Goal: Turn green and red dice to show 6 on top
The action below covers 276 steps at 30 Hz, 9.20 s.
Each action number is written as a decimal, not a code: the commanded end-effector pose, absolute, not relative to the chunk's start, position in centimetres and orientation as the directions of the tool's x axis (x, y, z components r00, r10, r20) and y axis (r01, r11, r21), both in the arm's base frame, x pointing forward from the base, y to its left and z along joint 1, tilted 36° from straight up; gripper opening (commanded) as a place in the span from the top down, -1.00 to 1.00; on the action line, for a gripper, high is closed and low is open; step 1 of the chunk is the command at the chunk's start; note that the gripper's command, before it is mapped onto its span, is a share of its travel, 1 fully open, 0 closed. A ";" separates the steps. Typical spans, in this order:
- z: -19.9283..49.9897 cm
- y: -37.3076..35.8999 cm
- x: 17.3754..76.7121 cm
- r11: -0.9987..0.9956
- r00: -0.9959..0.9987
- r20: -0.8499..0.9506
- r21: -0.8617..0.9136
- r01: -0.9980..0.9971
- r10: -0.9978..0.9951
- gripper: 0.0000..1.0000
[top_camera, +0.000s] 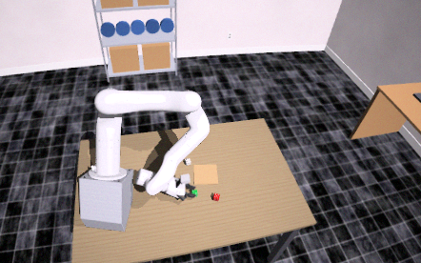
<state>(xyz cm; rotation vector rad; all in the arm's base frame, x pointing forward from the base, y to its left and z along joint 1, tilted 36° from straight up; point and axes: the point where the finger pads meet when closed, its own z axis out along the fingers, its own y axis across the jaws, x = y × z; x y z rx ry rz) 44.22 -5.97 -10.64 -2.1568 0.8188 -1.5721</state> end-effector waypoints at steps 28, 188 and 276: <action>-5.7 -8.6 40.8 -0.773 0.217 0.744 -0.585 -0.246 -0.632 0.05; -6.5 -9.2 44.7 -0.791 0.948 0.096 -0.581 -0.194 -0.303 0.05; -8.9 -7.6 45.5 -0.791 0.948 0.096 -0.581 -0.194 -0.303 0.05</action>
